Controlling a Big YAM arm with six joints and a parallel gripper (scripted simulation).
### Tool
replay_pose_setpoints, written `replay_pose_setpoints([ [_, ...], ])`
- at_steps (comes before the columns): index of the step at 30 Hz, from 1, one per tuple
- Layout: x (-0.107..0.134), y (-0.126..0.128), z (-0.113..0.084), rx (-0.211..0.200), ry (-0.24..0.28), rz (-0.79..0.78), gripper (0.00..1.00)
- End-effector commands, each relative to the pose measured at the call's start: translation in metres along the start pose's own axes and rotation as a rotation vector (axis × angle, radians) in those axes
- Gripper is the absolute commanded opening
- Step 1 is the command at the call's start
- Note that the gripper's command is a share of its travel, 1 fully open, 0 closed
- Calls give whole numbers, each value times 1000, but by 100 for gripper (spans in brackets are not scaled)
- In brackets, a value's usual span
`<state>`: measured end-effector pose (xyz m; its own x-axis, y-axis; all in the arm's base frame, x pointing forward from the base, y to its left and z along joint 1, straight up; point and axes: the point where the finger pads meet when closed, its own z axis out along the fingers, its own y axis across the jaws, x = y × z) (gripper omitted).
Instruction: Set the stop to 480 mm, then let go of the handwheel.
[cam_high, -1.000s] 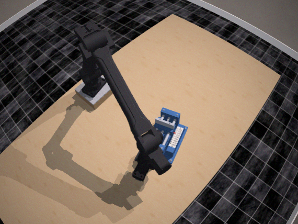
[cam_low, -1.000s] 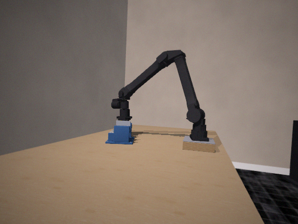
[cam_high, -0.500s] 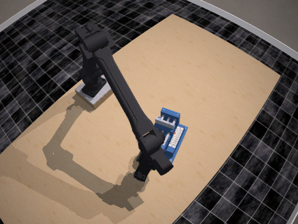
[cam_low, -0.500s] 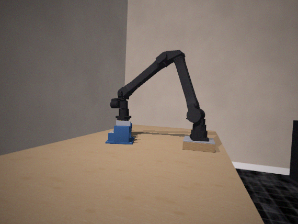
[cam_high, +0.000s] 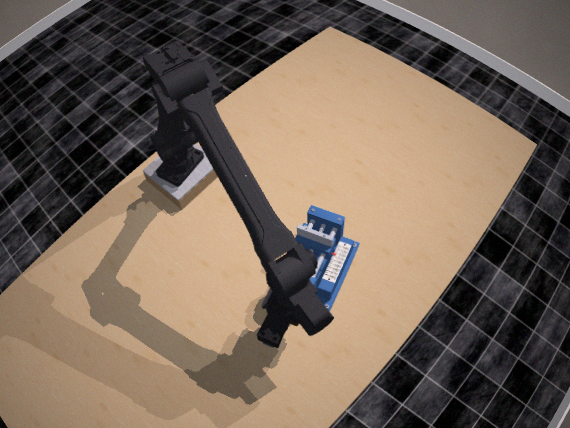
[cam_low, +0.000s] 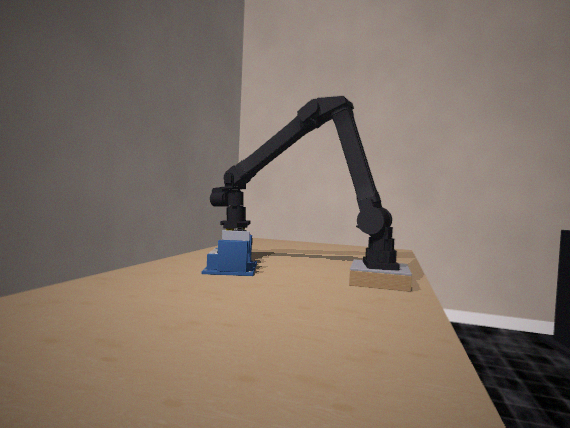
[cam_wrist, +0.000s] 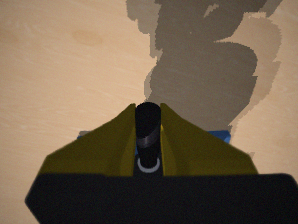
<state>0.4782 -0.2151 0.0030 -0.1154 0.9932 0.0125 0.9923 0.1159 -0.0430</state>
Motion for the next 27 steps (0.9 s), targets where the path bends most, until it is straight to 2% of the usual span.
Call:
replay_pose_setpoints([
  [1,-6,47,-47,-108,-48,-7,6],
  [11,-5,52,-56,-102,-45,-7,6],
  [16,-6,56,-58,-116,-52,-7,6],
  [19,-5,53,-71,-120,-54,-7,6],
  [27,-4,47,-87,-120,-55,-7,6],
])
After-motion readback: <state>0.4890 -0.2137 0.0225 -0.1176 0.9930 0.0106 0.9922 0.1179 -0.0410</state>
